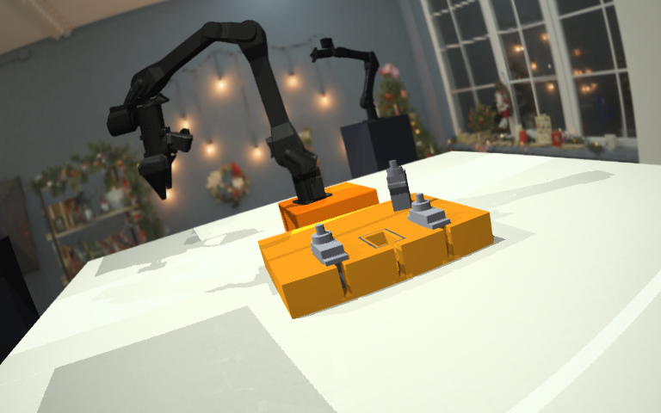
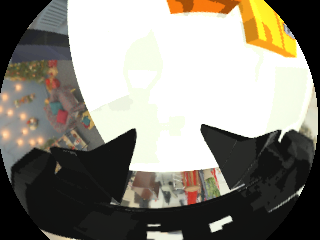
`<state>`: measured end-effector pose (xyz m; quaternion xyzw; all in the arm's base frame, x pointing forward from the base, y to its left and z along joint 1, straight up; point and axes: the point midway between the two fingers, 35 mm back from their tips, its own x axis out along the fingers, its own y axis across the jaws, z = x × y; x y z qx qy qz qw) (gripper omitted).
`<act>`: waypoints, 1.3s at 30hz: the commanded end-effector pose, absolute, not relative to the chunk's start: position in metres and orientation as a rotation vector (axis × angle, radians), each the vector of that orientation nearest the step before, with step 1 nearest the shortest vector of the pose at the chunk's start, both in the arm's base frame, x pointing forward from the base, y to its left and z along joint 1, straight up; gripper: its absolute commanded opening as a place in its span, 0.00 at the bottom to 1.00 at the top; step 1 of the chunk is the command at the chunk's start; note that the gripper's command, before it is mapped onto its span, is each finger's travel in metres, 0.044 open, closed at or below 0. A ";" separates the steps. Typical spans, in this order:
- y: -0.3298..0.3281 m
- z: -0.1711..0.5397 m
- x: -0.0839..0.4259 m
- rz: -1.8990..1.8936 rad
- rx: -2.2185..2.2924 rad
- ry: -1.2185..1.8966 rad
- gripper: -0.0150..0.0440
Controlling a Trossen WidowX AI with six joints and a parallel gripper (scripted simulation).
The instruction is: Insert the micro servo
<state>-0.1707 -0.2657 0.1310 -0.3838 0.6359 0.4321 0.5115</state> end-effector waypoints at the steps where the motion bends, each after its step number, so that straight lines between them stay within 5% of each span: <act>1: -0.266 0.131 -0.170 1.044 -0.928 1.528 0.98; 39: -0.295 0.129 -0.050 1.922 -1.769 0.842 1.00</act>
